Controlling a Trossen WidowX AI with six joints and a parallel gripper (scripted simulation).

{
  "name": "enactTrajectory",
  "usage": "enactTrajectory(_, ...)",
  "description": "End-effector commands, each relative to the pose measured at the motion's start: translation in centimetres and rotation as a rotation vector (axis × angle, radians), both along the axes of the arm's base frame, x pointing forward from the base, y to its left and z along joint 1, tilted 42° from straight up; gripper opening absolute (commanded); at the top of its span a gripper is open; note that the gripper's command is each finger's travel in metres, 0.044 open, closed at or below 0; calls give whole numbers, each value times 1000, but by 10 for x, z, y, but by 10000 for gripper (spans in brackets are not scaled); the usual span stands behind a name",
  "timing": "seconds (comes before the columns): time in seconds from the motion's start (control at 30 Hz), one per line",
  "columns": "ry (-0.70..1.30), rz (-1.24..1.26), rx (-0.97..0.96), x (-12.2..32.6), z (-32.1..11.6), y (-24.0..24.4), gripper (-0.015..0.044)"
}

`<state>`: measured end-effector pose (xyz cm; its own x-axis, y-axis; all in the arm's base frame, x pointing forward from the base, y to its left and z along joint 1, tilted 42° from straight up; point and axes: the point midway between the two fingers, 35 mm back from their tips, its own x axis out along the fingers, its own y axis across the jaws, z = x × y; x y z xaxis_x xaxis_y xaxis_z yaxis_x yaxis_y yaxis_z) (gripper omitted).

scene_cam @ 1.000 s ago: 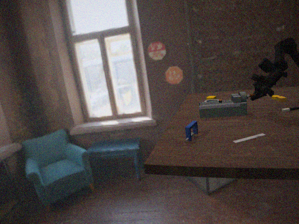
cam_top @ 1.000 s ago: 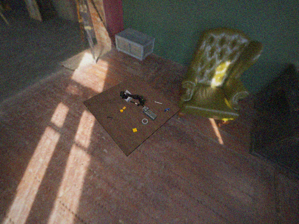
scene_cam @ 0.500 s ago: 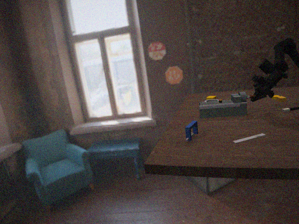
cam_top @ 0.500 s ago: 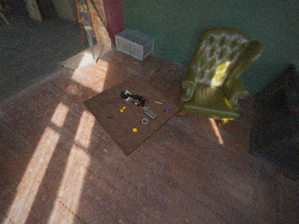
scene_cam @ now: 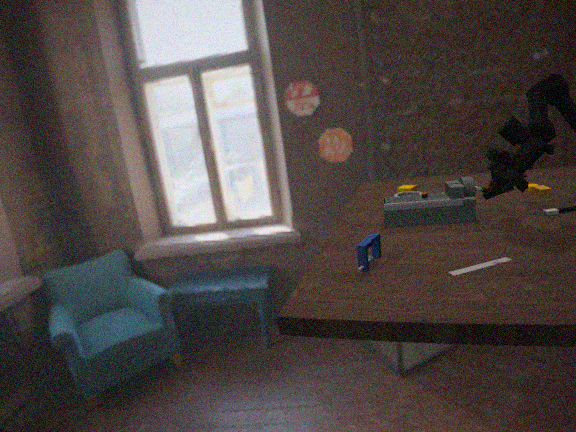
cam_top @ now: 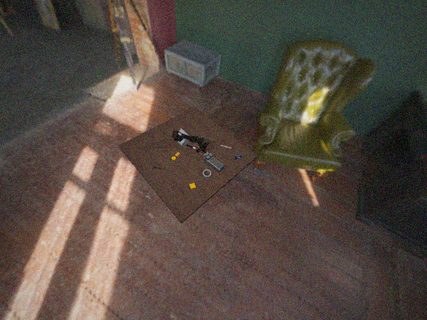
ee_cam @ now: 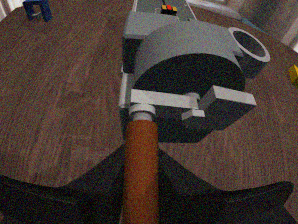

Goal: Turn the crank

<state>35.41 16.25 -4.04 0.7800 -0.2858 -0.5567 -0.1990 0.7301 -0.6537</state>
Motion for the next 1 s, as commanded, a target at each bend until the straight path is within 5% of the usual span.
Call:
enactTrajectory(0.0,13,1,-3,1,-6,-4,0)
enactTrajectory(0.97,12,1,-4,4,-13,-18,0)
